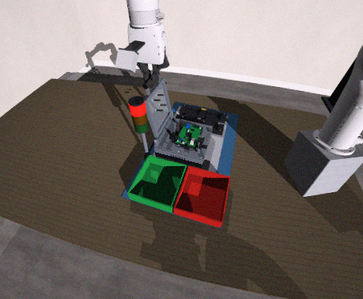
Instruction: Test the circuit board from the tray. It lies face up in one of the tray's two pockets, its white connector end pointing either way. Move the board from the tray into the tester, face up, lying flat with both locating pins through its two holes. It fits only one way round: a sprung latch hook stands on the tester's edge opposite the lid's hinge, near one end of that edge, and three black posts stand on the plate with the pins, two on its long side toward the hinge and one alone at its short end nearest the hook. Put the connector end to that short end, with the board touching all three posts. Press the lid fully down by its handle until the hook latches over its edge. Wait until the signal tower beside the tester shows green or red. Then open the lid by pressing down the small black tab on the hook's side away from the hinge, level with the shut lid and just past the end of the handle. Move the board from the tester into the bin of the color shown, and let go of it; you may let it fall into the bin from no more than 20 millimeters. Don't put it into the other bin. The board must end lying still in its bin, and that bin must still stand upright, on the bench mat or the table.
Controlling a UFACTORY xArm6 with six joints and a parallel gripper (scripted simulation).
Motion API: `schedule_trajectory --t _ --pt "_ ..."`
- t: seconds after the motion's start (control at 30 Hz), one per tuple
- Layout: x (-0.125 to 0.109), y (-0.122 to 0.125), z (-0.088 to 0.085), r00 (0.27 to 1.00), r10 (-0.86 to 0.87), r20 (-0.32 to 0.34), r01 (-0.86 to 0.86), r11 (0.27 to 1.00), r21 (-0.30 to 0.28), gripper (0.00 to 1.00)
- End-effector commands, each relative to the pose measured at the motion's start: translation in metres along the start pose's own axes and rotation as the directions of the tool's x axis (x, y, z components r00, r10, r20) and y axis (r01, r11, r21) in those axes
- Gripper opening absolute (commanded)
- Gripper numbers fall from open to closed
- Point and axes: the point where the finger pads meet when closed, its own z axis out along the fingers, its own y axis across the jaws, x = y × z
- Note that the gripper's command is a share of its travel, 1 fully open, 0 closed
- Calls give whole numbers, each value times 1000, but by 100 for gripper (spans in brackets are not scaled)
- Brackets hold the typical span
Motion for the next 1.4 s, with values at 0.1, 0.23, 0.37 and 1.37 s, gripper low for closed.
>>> schedule_trajectory --t 0.1,0.23,0.37,1.37 --pt "0 1 -2 1000 0 -1 0 1000 -5 0" --pt "0 1 -2 1000 0 -1 0 1000 -5 51" --pt "0 1 -2 1000 0 -1 0 1000 -5 51" --pt "0 1 -4 1000 0 -1 0 1000 -5 51"
